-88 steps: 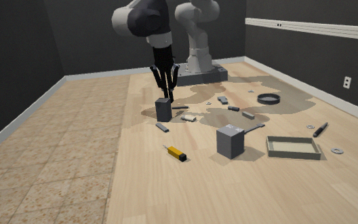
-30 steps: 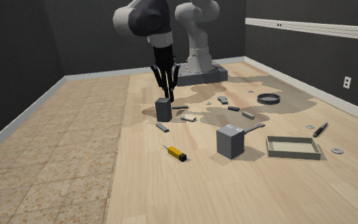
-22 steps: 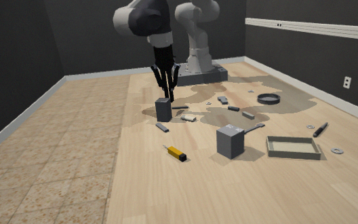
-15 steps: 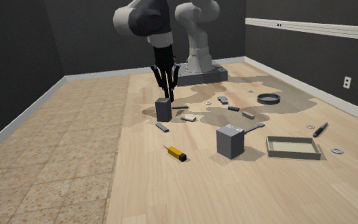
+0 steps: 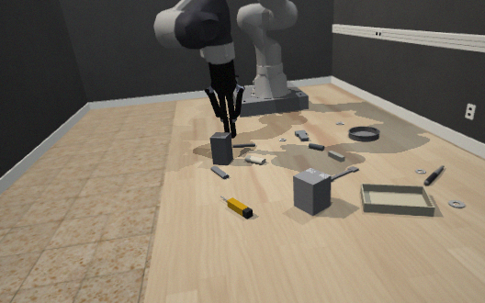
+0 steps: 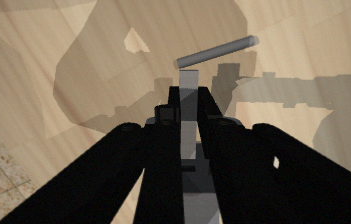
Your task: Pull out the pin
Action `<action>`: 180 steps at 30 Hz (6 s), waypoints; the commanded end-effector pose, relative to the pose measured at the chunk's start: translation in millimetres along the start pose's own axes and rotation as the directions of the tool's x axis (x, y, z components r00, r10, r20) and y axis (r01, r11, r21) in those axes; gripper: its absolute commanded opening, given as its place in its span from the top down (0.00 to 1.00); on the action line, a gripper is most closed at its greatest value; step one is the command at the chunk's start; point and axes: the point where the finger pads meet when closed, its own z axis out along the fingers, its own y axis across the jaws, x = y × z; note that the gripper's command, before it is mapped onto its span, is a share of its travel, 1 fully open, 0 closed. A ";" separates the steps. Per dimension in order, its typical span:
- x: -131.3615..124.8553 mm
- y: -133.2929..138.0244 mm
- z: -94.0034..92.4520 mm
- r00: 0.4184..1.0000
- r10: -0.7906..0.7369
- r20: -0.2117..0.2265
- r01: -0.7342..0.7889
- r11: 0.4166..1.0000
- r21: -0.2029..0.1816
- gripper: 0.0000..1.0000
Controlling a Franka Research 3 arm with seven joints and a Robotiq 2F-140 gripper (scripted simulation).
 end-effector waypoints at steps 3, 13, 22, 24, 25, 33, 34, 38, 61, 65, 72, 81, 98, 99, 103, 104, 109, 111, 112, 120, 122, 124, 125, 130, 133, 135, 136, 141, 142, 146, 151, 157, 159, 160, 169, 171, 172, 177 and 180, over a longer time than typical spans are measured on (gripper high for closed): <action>-0.8 -0.7 -1.0 1.000 -0.011 0.005 0.011 1.000 0.004 0.90; 0.2 -0.8 -0.9 1.000 -0.012 0.006 0.012 1.000 0.004 0.90; 0.3 -0.8 -0.9 1.000 -0.012 0.006 0.012 1.000 0.004 0.90; 0.4 -0.8 -0.8 1.000 -0.012 0.006 0.012 1.000 0.004 0.90; 0.4 -0.8 -0.8 1.000 -0.013 0.006 0.013 1.000 0.004 0.90; 0.6 -0.7 -0.8 1.000 -0.013 0.006 0.013 1.000 0.004 0.90; 0.9 -0.7 -0.8 1.000 -0.013 0.006 0.013 1.000 0.004 0.90; 2.4 -0.7 -0.7 1.000 -0.012 0.006 0.012 1.000 0.004 0.90; 6.2 -1.0 -0.3 1.000 -0.012 0.006 0.012 1.000 0.005 0.90; 6.4 -0.9 -0.3 1.000 -0.013 0.006 0.013 1.000 0.005 0.90; 6.5 -0.7 -0.3 1.000 -0.013 0.006 0.013 1.000 0.004 0.90; 10.9 -0.7 0.0 1.000 -0.011 0.005 0.011 1.000 0.004 0.90; 12.3 -0.9 0.2 1.000 -0.012 0.006 0.012 1.000 0.004 0.90; 12.3 -0.9 0.2 1.000 -0.012 0.006 0.012 1.000 0.004 0.90; 12.3 -0.9 0.2 1.000 -0.012 0.006 0.012 1.000 0.004 0.90; 12.3 -0.9 0.2 1.000 -0.012 0.006 0.012 1.000 0.004 0.90; 12.5 -0.8 0.2 1.000 -0.013 0.006 0.013 1.000 0.004 0.90; 12.5 -0.8 0.2 1.000 -0.013 0.006 0.013 1.000 0.004 0.90; 12.5 -0.8 0.2 1.000 -0.013 0.006 0.013 1.000 0.004 0.90; 15.4 -0.8 0.4 1.000 -0.012 0.006 0.012 1.000 0.004 0.90; 16.3 -0.8 0.5 1.000 -0.012 0.005 0.012 1.000 0.004 0.90; 16.9 -0.7 0.5 1.000 -0.012 0.005 0.011 1.000 0.004 0.90; 17.2 -0.7 0.5 1.000 -0.011 0.005 0.011 1.000 0.003 0.90; 17.3 -0.7 0.5 1.000 -0.011 0.005 0.011 1.000 0.003 0.90; 17.7 -0.8 0.6 1.000 -0.012 0.006 0.012 1.000 0.004 0.90; 18.0 -0.9 0.7 1.000 -0.012 0.006 0.012 1.000 0.004 0.90; 18.2 -1.0 0.7 1.000 -0.012 0.006 0.012 1.000 0.004 0.90; 18.3 -1.0 0.7 1.000 -0.012 0.006 0.012 1.000 0.004 0.90; 18.3 -1.0 0.7 1.000 -0.012 0.006 0.012 1.000 0.004 0.90; 18.3 -0.9 0.7 1.000 -0.013 0.006 0.013 1.000 0.004 0.90; 18.5 -0.7 0.7 1.000 -0.013 0.006 0.013 1.000 0.004 0.90; 18.6 -0.7 0.7 1.000 -0.013 0.006 0.013 1.000 0.004 0.90; 18.9 -0.7 0.7 1.000 -0.013 0.005 0.013 1.000 0.004 0.90; 19.6 -0.7 0.8 1.000 -0.013 0.005 0.013 1.000 0.004 0.90; 23.7 -0.7 1.0 1.000 -0.013 0.003 0.013 1.000 0.003 0.90; 23.9 -1.8 1.1 1.000 -0.013 0.003 0.013 1.000 0.003 0.90; 24.2 -3.8 1.1 1.000 -0.013 0.003 0.013 1.000 0.003 0.90; 26.1 -14.6 1.2 1.000 -0.014 0.003 0.014 1.000 0.004 0.90; 27.9 -23.3 1.2 1.000 -0.014 0.003 0.014 1.000 0.004 0.90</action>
